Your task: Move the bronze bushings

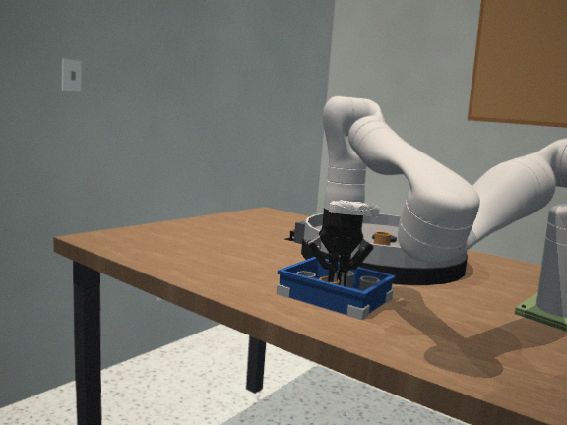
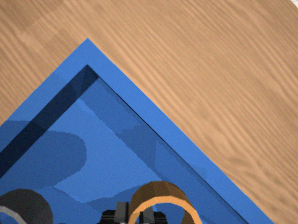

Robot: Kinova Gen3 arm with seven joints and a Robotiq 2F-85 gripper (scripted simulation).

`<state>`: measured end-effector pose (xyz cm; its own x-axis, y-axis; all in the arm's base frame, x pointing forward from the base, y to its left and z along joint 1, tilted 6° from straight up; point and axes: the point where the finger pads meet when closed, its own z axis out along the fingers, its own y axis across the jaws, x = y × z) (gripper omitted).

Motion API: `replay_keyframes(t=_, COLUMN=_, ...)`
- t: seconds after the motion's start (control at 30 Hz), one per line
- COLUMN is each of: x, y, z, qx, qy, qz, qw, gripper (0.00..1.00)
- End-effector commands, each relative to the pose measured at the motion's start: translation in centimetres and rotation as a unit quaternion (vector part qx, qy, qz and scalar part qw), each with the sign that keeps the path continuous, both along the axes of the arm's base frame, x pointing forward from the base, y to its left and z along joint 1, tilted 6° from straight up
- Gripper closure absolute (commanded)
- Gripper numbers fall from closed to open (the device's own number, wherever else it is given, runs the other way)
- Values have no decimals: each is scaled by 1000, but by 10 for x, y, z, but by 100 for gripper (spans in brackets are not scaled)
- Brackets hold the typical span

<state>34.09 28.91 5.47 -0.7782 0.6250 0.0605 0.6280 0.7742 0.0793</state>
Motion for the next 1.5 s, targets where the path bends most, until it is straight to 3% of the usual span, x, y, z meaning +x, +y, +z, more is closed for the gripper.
replay_keyframes(t=0.0, x=1, y=0, z=-1, qx=1, qy=-3, qz=-6, qw=1000, gripper=100)
replay_keyframes(t=1.03, x=1, y=0, z=1, qx=1, qy=-3, qz=-6, qw=1000, gripper=100)
replay_keyframes(t=1.3, x=2, y=0, z=11, qx=1, qy=-3, qz=-4, qw=1000, gripper=100)
replay_keyframes(t=1.47, x=2, y=-1, z=27, qx=1, qy=-3, qz=-3, qw=1000, gripper=100)
